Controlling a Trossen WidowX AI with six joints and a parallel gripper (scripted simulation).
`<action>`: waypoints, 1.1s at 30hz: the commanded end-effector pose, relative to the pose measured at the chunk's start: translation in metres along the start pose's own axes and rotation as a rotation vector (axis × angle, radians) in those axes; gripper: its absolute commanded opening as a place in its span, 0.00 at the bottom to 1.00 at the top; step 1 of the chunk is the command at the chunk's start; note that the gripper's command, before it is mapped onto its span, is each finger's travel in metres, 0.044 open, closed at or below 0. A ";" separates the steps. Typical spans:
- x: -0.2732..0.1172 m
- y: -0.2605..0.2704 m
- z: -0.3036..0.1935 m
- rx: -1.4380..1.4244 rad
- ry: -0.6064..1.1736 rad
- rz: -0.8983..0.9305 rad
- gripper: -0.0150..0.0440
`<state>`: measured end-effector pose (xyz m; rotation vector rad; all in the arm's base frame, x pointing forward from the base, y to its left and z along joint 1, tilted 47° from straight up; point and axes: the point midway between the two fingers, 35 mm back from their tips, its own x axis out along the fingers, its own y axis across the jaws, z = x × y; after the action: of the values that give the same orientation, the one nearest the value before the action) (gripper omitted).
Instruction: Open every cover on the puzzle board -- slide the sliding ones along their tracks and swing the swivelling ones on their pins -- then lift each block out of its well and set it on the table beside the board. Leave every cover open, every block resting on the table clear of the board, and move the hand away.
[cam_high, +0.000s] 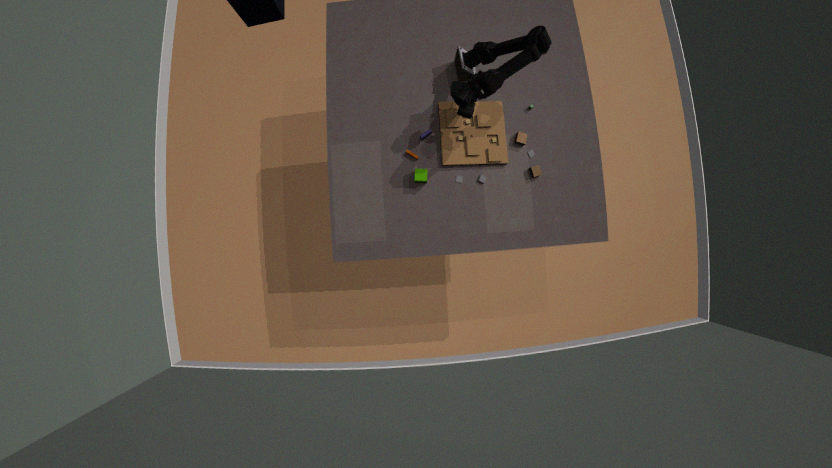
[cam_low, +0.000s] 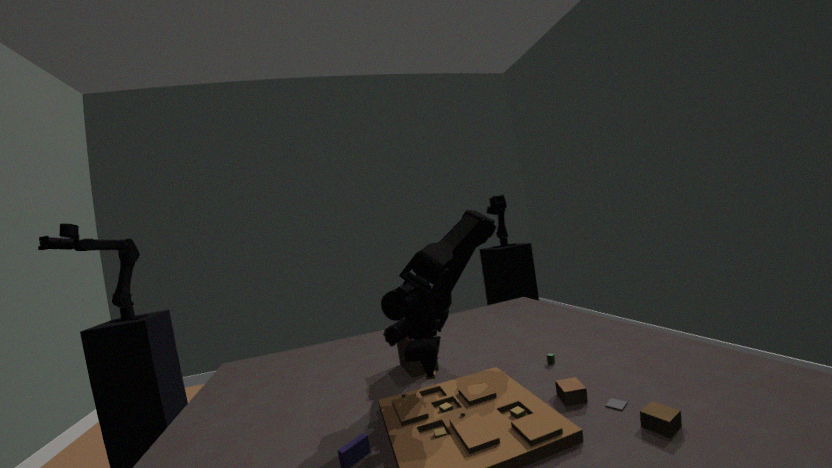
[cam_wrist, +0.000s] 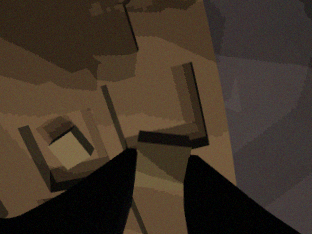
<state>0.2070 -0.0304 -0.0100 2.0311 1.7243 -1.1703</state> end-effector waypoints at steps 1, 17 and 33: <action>-0.012 0.002 0.000 -0.008 -0.006 0.007 0.39; -0.045 0.002 -0.002 -0.007 -0.008 0.007 0.39; -0.050 0.014 -0.048 0.002 -0.038 0.024 0.39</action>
<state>0.2320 -0.0462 0.0420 2.0087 1.6919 -1.1958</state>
